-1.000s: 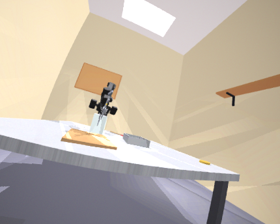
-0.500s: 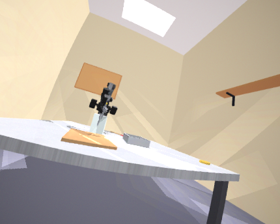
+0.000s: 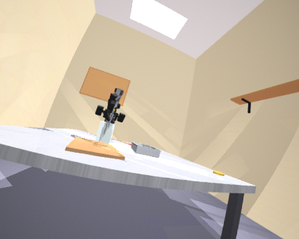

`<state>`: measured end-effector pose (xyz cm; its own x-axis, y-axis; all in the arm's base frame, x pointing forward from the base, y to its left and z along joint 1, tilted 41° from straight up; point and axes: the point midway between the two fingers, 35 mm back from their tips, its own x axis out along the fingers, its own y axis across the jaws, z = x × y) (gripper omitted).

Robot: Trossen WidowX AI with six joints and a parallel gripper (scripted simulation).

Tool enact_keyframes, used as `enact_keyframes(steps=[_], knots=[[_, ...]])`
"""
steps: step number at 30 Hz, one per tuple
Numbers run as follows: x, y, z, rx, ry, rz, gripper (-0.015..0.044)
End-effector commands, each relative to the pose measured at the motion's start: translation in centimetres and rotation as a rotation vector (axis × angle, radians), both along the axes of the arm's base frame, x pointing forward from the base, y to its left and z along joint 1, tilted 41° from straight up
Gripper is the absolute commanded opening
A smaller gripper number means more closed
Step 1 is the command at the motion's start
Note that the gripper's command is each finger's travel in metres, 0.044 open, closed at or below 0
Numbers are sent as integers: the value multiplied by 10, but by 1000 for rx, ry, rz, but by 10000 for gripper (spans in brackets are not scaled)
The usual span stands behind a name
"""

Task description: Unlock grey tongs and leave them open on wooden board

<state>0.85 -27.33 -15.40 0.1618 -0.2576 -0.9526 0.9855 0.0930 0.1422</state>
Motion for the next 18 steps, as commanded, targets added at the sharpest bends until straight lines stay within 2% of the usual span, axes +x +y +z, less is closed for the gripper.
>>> enact_keyframes(steps=[1, 10, 18], knots=[[1, -2, 1, -8, -6, -6, -150], [1, -3, -1, 6, -5, -4, -150], [1, -10, -13, 109, 1, 5, -150]])
